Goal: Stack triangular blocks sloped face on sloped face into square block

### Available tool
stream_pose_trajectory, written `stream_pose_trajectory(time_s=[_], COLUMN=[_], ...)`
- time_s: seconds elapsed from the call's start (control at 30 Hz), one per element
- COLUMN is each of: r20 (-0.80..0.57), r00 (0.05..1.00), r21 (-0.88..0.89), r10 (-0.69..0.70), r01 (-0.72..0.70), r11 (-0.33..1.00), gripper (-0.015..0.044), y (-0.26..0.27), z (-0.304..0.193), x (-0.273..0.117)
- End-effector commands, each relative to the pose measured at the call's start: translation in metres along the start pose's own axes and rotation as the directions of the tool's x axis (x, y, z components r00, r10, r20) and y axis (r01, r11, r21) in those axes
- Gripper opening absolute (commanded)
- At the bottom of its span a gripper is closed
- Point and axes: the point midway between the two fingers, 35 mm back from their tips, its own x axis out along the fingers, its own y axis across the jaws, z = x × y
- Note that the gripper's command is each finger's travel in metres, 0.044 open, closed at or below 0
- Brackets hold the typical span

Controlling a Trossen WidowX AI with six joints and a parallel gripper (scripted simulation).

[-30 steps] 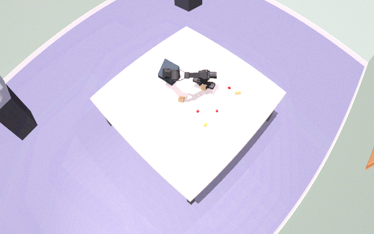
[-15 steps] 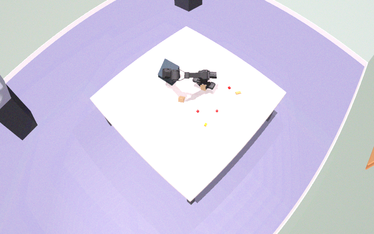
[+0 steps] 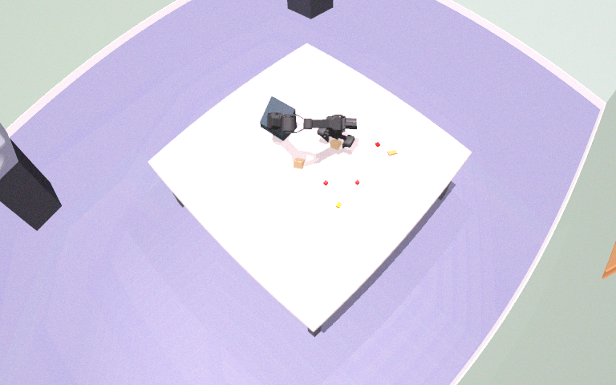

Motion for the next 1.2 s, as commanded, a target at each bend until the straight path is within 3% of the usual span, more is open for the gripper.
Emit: stream_pose_trajectory(time_s=[0.0, 0.13, 0.27, 0.63, 0.77, 0.93, 1.17], r20=[0.000, 0.001, 0.003, 0.015, 0.266, 0.596, 0.632], r00=[1.000, 1.000, 1.000, 1.000, 0.961, 0.803, 0.775], r21=[0.000, 0.000, 0.000, -0.002, -0.016, -0.007, 0.001], r10=[0.000, 0.000, 0.000, -0.011, 0.076, 0.032, 0.012], r01=[0.000, 0.000, 0.000, 0.011, -0.075, -0.035, -0.017], r11=[1.000, 1.000, 1.000, 1.000, 0.997, 0.999, 1.000], gripper=[0.0440, 0.0440, 0.0440, 0.0440, 0.0440, 0.0440, 0.0440], y=[0.000, -0.001, -0.001, -0.003, -0.002, -0.001, -0.001], z=[0.000, 0.001, 0.001, 0.000, -0.029, -0.075, -0.082], x=[0.000, -0.010, -0.057, -0.058, -0.059, -0.069, -0.071])
